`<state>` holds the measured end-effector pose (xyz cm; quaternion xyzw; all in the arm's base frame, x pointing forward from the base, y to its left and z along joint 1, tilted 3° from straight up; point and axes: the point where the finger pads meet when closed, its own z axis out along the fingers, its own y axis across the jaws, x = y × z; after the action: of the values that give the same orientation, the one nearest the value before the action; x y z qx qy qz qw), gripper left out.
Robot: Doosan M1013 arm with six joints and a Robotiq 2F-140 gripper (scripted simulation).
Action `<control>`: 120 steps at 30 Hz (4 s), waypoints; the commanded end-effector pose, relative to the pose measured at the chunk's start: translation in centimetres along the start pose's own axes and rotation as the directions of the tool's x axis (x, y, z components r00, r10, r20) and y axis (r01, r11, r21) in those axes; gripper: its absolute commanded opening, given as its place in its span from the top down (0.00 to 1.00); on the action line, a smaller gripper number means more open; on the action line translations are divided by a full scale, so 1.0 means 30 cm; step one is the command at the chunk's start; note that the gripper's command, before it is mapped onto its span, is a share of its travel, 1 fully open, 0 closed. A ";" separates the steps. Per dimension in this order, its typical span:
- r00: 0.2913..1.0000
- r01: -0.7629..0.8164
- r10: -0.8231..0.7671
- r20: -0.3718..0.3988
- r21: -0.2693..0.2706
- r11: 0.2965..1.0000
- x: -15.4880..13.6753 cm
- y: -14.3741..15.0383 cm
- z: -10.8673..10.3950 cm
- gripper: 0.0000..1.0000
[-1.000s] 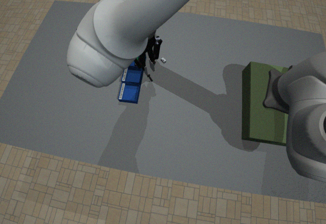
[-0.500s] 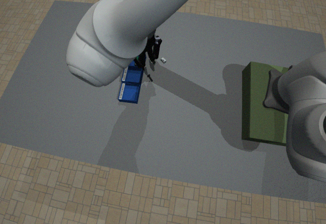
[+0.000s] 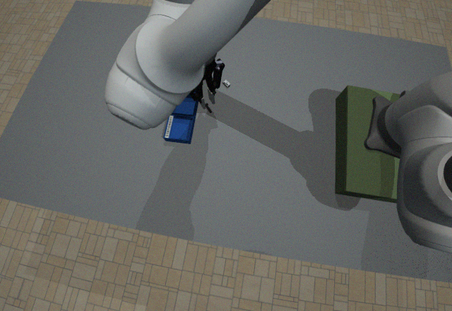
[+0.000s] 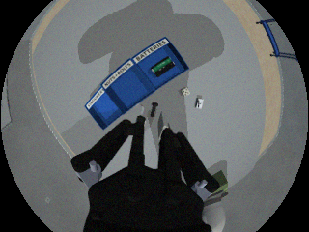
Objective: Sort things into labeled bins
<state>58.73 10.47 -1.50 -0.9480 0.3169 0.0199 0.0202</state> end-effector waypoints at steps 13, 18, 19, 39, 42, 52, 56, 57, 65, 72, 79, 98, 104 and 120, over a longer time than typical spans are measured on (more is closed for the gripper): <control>1.000 0.000 0.000 0.000 0.000 1.000 0.001 -0.001 0.107 0.82; 1.000 0.000 0.000 0.000 0.000 1.000 0.001 -0.001 0.120 0.82; 1.000 0.000 0.000 0.000 0.000 1.000 0.001 -0.001 0.125 0.82; 1.000 0.000 0.000 0.000 0.000 1.000 0.000 -0.001 0.129 0.94; 1.000 0.000 0.000 0.000 0.000 1.000 0.000 -0.001 0.129 0.94; 1.000 0.000 0.000 0.000 0.000 1.000 0.000 -0.001 0.129 0.94; 1.000 0.000 0.000 0.000 0.000 1.000 0.000 -0.001 0.129 0.94; 1.000 0.000 0.000 0.000 0.000 1.000 0.000 -0.001 0.129 0.94; 1.000 0.000 0.000 0.000 0.000 1.000 0.000 -0.001 0.096 0.94; 1.000 0.000 0.000 0.000 0.000 1.000 0.000 -0.001 0.040 0.94; 1.000 0.000 0.000 0.000 0.000 1.000 0.000 -0.001 -0.037 0.94; 1.000 0.000 0.000 0.000 0.000 1.000 0.000 -0.001 -0.102 0.94; 0.989 -0.149 0.149 0.000 0.000 0.989 0.033 -0.051 -0.102 0.94; 0.777 -0.629 0.629 0.000 0.000 0.777 0.137 -0.215 -0.102 0.94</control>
<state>65.90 12.98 1.52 -0.8023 0.5959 0.0285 0.0205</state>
